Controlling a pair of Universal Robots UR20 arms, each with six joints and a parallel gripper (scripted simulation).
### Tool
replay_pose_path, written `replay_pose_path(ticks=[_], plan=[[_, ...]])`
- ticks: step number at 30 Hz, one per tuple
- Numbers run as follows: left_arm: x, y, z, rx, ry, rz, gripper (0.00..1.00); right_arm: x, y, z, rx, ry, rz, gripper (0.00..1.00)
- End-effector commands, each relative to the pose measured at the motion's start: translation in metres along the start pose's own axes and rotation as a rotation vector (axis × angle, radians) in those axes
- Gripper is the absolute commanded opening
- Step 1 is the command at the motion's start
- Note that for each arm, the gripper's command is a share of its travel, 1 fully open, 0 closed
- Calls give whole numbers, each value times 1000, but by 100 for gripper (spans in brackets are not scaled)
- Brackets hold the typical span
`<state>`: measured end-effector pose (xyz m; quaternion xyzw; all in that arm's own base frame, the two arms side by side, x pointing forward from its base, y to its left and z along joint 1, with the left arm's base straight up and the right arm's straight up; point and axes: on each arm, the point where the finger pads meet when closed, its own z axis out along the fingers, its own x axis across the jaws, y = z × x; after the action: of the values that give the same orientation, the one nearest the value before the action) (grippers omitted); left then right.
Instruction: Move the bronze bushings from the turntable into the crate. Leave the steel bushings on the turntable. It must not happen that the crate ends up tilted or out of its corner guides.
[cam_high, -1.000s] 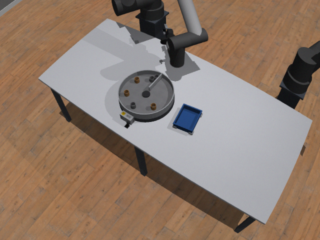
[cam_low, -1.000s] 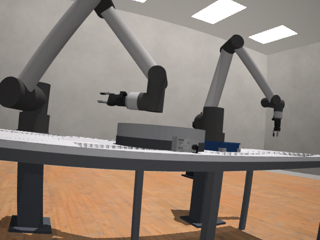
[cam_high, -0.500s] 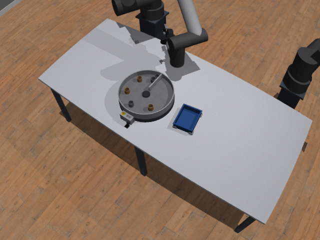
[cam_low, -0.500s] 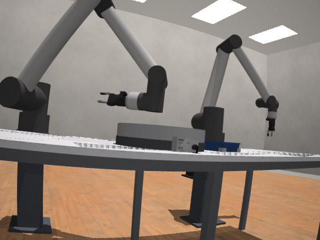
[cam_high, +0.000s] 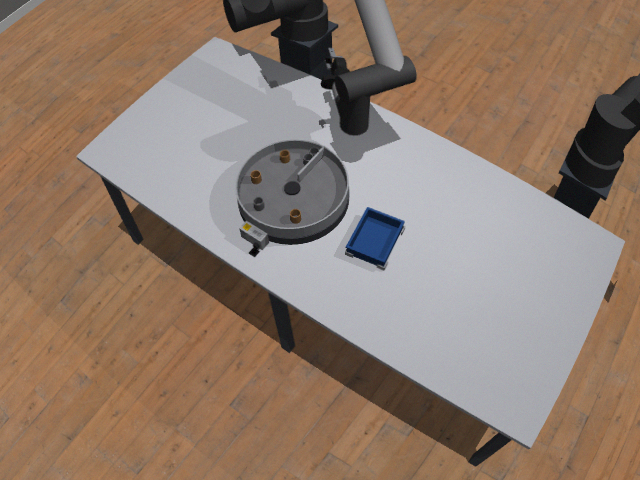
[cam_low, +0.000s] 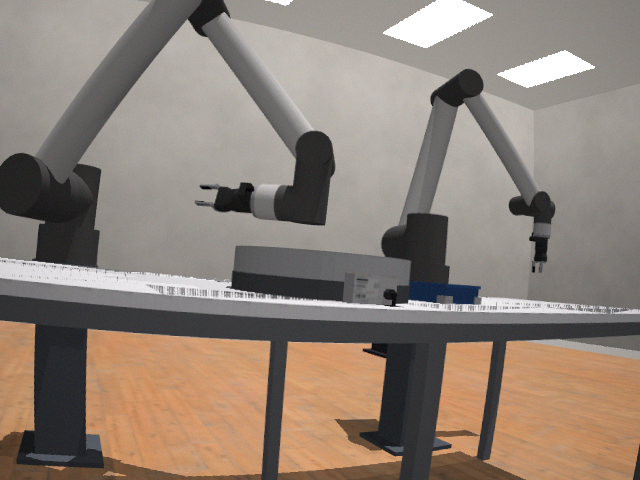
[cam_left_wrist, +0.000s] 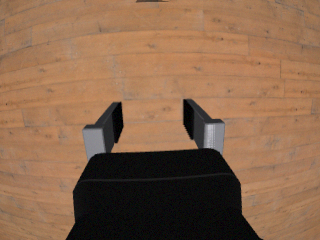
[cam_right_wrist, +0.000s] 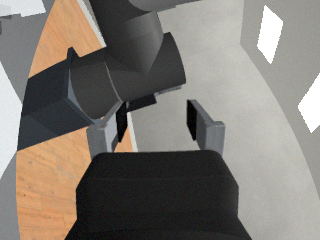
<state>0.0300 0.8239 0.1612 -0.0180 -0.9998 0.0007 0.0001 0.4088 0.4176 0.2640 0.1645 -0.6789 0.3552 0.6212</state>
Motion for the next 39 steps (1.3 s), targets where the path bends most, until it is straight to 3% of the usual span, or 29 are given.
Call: replay_pose_path(ticks=[1, 2, 4, 5, 7, 9, 19, 21, 22, 36, 38, 39], plan=[[0, 0, -1, -1, 0, 0, 100, -4, -1, -2, -5, -18, 11, 100], [0, 0, -1, -1, 0, 0, 100, -9, -2, -5, -10, -39, 24, 100], [0, 0, -1, -1, 0, 0, 100, -9, -2, -5, -10, -39, 24, 100], [0, 0, -1, -1, 0, 0, 100, -16, -4, -9, -20, -71, 45, 100], [0, 0, -1, -1, 0, 0, 100, -38, -8, -23, -55, -166, 109, 100], [0, 0, -1, -1, 0, 0, 100, -45, -10, -28, -69, -198, 132, 100], [0, 0, -1, -1, 0, 0, 100, -88, -23, -79, -207, -427, 309, 100], [0, 0, -1, -1, 0, 0, 100, -88, -23, -79, -207, -427, 309, 100], [0, 0, -1, -1, 0, 0, 100, -98, -28, -96, -256, -488, 360, 100], [0, 0, -1, -1, 0, 0, 100, -122, -54, -182, -529, -727, 591, 100], [0, 0, -1, -1, 0, 0, 100, -122, -54, -182, -529, -727, 591, 100], [0, 0, -1, -1, 0, 0, 100, -123, -62, -202, -598, -771, 639, 100]])
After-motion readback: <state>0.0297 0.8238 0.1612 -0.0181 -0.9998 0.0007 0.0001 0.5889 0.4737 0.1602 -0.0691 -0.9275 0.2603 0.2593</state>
